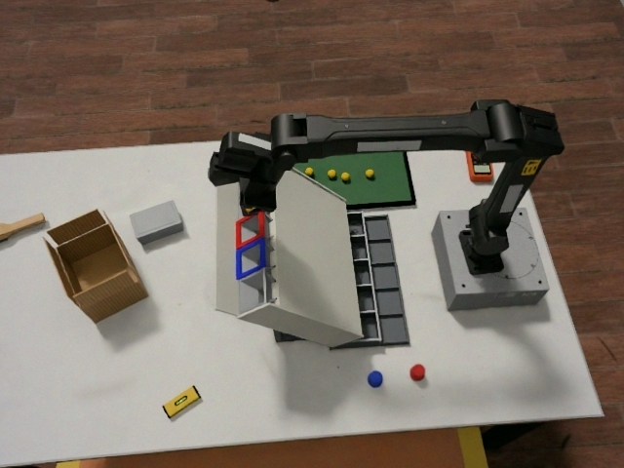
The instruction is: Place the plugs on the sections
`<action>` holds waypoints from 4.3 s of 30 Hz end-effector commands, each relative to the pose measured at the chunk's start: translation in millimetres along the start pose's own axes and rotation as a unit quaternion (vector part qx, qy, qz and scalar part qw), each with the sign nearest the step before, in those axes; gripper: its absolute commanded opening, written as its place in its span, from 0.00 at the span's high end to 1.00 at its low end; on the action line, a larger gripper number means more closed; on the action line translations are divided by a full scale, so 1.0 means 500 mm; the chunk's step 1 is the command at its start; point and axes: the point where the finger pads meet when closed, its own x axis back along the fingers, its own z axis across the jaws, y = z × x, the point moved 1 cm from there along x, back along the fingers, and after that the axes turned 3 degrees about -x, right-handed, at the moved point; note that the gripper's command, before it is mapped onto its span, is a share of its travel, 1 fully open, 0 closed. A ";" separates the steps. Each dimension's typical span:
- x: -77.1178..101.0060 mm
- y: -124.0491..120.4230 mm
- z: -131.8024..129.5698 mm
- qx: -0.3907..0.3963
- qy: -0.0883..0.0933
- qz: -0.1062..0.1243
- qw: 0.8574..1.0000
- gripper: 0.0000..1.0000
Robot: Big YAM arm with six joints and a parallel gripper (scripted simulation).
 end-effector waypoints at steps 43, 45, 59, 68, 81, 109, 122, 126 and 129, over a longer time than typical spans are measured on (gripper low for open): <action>-0.048 -0.019 0.008 0.003 0.001 -0.022 1.000 1.00; -0.048 -0.019 0.009 0.003 0.001 -0.022 1.000 1.00; -0.044 -0.019 0.011 0.002 0.001 -0.020 1.000 1.00; -0.041 -0.018 0.013 0.001 0.000 -0.017 1.000 1.00; -0.038 -0.015 0.017 0.003 0.001 -0.021 1.000 1.00; -0.049 -0.015 0.003 0.001 0.000 -0.018 1.000 0.41; -0.049 -0.015 0.003 0.001 0.000 -0.018 1.000 0.41; -0.049 -0.015 0.003 0.001 0.000 -0.018 1.000 0.41; -0.049 -0.015 0.003 0.001 0.000 -0.018 1.000 0.41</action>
